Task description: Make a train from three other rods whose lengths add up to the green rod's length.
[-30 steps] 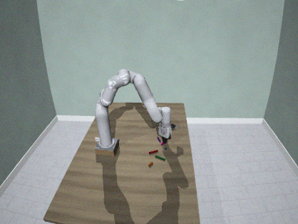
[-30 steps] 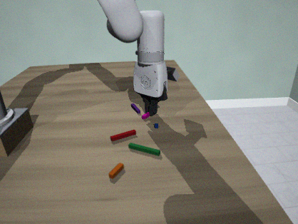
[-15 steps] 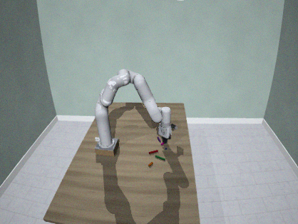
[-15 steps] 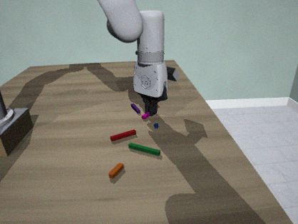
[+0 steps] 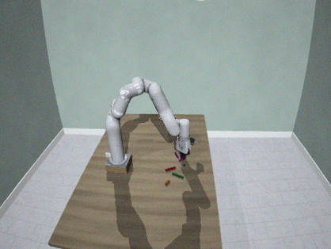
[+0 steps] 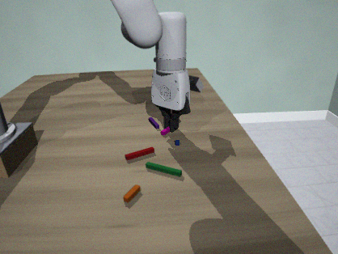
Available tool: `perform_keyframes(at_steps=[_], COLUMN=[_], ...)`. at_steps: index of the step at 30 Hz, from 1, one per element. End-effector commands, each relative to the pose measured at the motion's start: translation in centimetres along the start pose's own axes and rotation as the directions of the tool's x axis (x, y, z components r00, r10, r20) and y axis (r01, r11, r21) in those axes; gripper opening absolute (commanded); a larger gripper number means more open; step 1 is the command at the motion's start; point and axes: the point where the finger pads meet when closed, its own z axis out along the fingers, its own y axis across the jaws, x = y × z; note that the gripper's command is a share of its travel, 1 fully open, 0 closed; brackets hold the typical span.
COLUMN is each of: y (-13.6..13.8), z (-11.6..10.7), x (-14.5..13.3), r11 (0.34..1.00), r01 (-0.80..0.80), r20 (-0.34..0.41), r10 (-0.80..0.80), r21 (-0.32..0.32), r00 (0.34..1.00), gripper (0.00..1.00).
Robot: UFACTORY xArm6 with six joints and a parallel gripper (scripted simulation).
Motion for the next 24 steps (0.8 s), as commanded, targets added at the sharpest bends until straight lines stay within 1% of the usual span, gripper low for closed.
perform_keyframes(at_steps=[1,3,4,6,7,20,24], y=[0.09,0.09,0.09,0.09,0.09,0.09,0.09], z=[-0.14,-0.14,-0.14,-0.14,-0.14,-0.21,-0.88], x=[0.14,0.14,0.14,0.14,0.14,0.14,0.13], r11=[1.000,1.000,1.000,1.000,1.000,1.000,1.000], r01=[0.000,0.000,0.000,0.000,0.000,0.000,0.000], r20=[-0.003,-0.003,-0.003,-0.003,-0.003,-0.003,-0.003], r10=[0.000,0.000,0.000,0.000,0.000,0.000,0.000], r21=[-0.002,-0.002,-0.002,-0.002,-0.002,-0.002,-0.002], r00=[1.000,1.000,1.000,1.000,1.000,1.000,1.000], gripper=[0.16,0.16,0.20,0.20,0.24,0.24,0.24])
